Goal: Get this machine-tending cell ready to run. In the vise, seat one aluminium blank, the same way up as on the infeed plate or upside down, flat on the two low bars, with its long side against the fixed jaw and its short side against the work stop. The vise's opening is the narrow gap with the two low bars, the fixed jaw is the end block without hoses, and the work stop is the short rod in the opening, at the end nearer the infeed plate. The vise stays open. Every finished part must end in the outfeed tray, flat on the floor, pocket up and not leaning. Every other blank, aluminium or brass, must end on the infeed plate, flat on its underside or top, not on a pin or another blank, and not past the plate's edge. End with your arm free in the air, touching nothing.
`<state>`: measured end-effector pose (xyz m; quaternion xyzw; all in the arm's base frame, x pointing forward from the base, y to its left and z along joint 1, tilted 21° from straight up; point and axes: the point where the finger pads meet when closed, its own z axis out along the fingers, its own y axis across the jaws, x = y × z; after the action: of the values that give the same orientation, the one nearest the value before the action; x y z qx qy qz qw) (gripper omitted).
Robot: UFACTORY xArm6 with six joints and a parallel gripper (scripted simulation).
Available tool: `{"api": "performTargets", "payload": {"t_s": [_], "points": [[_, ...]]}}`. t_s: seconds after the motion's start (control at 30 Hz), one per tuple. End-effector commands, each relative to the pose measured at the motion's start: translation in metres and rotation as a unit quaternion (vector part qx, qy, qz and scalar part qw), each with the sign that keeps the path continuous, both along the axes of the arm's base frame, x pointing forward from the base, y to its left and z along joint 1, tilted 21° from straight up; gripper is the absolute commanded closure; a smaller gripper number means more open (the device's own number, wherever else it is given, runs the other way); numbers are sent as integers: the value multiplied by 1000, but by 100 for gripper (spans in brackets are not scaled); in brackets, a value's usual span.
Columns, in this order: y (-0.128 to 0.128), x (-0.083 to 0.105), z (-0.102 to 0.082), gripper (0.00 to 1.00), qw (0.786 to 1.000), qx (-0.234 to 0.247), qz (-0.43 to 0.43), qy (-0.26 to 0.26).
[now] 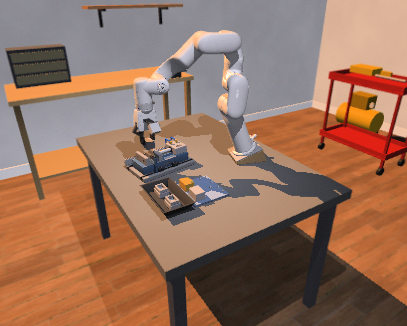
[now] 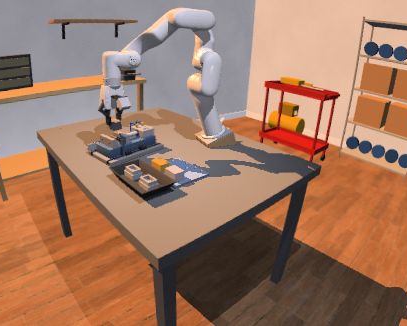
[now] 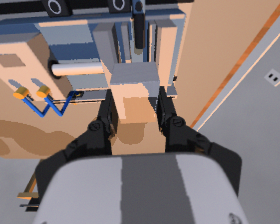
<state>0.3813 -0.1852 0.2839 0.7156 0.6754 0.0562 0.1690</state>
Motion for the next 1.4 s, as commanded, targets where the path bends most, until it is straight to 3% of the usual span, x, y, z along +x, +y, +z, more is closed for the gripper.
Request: {"api": "performTargets", "payload": {"t_s": [0.0,1.37], "points": [[-2,1,2,100,1000,0,1,-2],[-4,2,5,100,1000,0,2,-1]]}}
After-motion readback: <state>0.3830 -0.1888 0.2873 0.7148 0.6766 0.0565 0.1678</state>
